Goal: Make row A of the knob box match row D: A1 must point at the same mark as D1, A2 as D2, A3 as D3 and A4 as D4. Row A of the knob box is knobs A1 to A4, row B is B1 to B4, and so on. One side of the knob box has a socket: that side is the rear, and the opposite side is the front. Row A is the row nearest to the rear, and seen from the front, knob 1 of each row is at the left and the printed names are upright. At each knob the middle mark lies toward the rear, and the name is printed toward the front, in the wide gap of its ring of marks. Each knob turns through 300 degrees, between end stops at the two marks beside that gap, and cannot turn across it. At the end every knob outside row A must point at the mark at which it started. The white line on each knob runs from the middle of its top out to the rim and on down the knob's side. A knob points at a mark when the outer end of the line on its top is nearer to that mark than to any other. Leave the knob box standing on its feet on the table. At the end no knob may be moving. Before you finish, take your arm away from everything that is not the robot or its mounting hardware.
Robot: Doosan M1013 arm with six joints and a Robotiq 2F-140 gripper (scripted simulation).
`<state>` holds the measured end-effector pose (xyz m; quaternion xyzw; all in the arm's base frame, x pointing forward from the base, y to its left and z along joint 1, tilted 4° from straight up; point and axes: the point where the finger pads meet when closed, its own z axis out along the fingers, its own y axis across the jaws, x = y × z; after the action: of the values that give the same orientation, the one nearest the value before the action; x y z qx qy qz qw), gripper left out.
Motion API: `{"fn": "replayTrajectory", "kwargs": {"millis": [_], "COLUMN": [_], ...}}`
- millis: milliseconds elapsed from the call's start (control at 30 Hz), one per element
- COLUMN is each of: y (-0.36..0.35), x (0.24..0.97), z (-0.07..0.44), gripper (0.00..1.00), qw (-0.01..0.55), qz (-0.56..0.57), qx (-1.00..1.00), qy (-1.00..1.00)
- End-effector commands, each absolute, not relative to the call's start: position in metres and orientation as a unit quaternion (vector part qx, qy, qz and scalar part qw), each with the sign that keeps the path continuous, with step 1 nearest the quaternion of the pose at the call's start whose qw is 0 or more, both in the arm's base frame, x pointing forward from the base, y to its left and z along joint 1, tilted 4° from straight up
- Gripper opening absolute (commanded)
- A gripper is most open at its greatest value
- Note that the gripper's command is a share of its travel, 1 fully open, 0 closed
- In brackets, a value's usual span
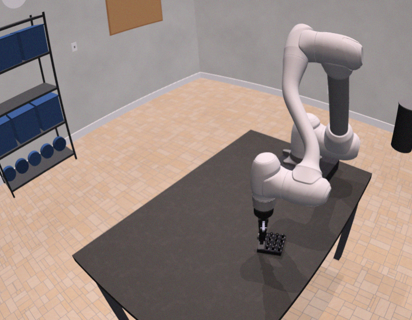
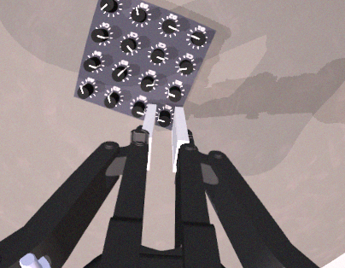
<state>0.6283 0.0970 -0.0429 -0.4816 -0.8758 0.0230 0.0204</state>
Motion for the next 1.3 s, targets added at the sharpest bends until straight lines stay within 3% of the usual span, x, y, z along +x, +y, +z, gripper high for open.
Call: {"fn": "replayTrajectory", "kwargs": {"millis": [0,533,1067,1267], "y": [0.097,0.098,0.098,0.094], "x": [0.628,0.630,0.630,0.618], "z": [-0.040,-0.007,-0.006,-0.001], "gripper": [0.12,0.12,0.12,0.12], "qw": [0.020,0.020,0.020,0.023], "qz": [0.023,0.023,0.023,0.021], "qx": [-0.482,-0.482,-0.481,-0.387], "qy": [-0.876,-0.876,-0.876,-0.922]}}
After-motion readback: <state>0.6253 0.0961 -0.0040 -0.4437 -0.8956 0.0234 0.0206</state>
